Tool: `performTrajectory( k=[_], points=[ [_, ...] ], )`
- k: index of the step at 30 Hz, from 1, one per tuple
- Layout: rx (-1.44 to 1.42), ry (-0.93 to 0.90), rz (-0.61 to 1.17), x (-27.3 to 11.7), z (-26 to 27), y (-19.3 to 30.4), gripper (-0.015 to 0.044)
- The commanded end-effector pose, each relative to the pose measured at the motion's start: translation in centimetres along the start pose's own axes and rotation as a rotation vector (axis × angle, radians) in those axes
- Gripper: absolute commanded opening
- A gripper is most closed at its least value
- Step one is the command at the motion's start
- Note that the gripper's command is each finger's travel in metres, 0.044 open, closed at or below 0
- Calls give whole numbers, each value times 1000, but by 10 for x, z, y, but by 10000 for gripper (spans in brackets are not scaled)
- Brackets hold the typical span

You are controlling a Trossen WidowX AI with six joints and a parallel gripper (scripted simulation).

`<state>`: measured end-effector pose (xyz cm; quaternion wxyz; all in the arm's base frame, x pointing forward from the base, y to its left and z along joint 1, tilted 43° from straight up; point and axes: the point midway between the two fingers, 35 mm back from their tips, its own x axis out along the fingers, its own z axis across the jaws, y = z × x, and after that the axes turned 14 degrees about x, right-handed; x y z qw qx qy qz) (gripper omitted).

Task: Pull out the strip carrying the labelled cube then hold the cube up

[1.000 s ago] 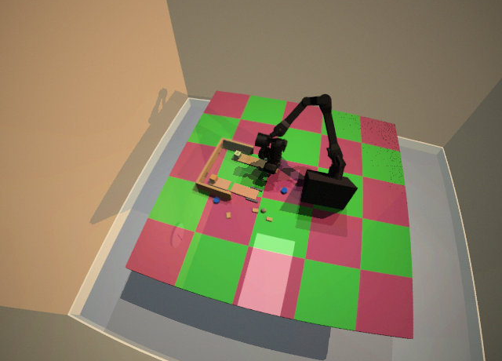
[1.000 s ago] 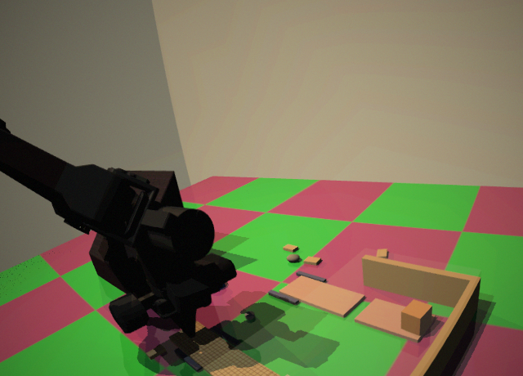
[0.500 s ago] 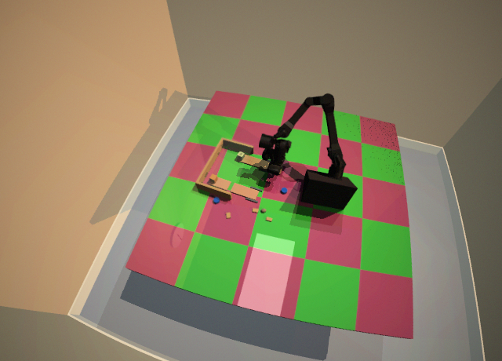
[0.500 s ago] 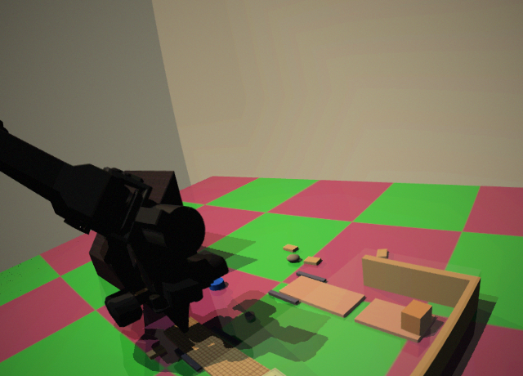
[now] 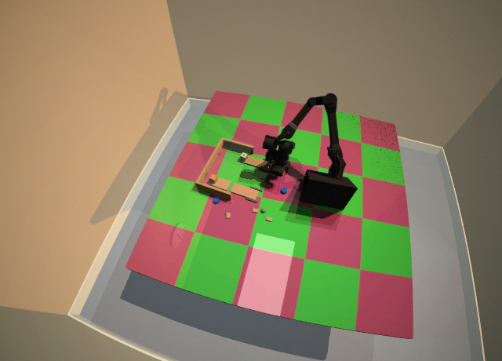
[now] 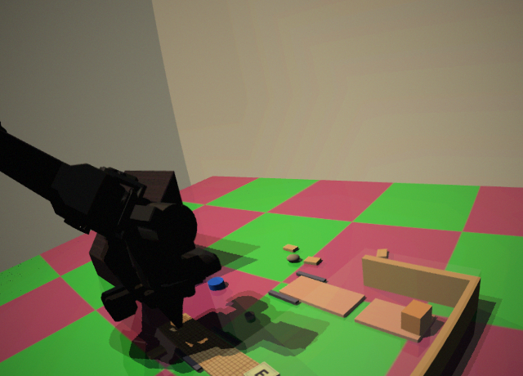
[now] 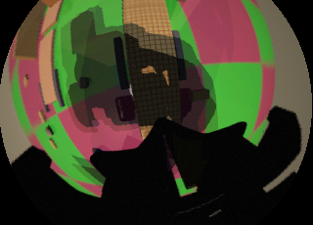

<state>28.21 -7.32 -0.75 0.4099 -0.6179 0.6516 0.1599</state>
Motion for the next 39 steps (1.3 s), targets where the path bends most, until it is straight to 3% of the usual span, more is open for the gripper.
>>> performTrajectory(
  k=[1, 39],
  points=[
    [-7, 11, 29, 5, -5, 16, 0],
    [-8, 11, 31, 4, -17, 59, 0]
  ],
)
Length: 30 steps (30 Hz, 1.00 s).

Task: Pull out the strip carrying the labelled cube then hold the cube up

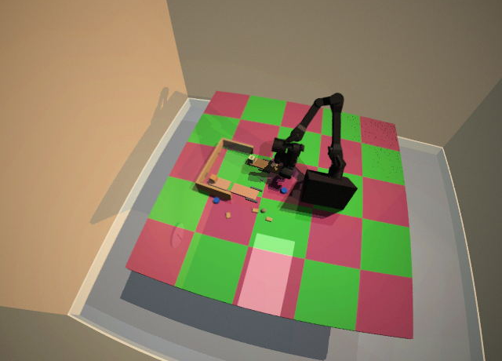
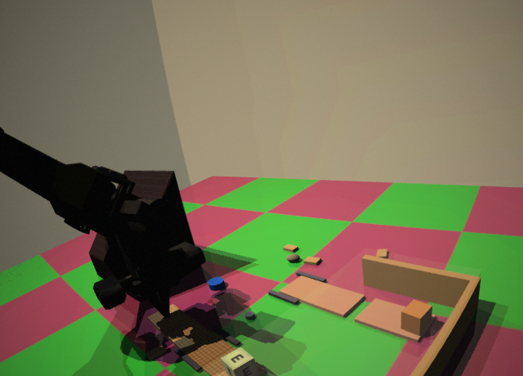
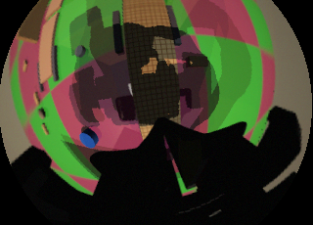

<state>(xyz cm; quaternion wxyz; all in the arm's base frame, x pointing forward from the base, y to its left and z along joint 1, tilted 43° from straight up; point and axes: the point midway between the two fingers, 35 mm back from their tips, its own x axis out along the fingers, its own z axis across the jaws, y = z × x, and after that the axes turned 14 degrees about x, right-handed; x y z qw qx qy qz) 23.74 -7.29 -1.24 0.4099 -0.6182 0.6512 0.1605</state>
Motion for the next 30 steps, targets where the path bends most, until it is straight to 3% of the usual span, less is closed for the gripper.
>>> performTrajectory(
  k=[1, 30],
  points=[
    [-7, 12, 31, 5, -6, 16, 0],
    [-8, 13, 32, 5, -13, 42, 0]
  ],
)
